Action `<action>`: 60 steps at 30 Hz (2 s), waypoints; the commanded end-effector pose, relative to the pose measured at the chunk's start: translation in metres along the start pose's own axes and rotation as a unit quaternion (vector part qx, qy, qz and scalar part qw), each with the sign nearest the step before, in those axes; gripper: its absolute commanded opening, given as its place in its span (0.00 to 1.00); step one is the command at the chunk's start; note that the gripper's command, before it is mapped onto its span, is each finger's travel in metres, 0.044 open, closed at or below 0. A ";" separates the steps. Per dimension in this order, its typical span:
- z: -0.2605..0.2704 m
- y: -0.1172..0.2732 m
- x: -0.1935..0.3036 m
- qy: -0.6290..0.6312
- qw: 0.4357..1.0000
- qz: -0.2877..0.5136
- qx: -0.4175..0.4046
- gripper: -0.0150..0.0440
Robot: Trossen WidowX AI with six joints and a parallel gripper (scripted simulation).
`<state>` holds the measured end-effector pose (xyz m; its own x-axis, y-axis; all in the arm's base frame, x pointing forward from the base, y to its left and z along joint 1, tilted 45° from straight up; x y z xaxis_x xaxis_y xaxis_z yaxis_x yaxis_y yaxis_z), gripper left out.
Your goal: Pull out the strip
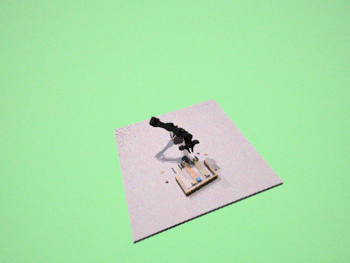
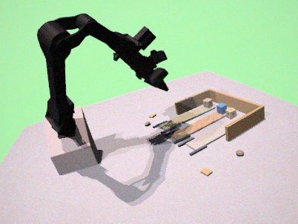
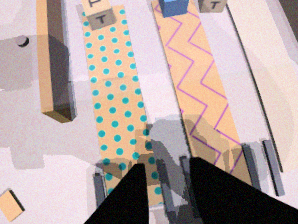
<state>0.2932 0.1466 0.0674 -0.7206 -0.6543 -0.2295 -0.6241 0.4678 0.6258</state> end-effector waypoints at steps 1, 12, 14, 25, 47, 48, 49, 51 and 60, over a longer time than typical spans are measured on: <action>0.006 -0.022 -0.008 0.014 0.997 0.074 -0.021 0.26; 0.019 -0.073 -0.015 0.042 0.961 0.268 -0.055 0.25; 0.019 -0.073 -0.015 0.042 0.961 0.268 -0.055 0.25; 0.021 -0.088 -0.007 0.042 0.961 0.268 -0.055 0.25; 0.025 -0.119 0.012 0.042 0.961 0.268 -0.054 0.25; 0.026 -0.120 0.013 0.042 0.961 0.268 -0.054 0.25; 0.026 -0.122 0.014 0.042 0.961 0.268 -0.054 0.25; 0.026 -0.124 0.015 0.042 0.961 0.268 -0.054 0.25; 0.028 -0.133 0.022 0.042 0.961 0.268 -0.053 0.25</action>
<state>0.3519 0.0880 -0.0405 -0.9015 -0.3810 0.2053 -0.1288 0.6890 0.7132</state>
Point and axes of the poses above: the point midway between the two fingers, 35 mm back from their tips, its own y axis back along the fingers, its own z axis across the jaws, x = y × z, the point moved 8 cm from there along y, back along the fingers, and after that the axes turned 8 degrees about y, right-handed, at the moved point
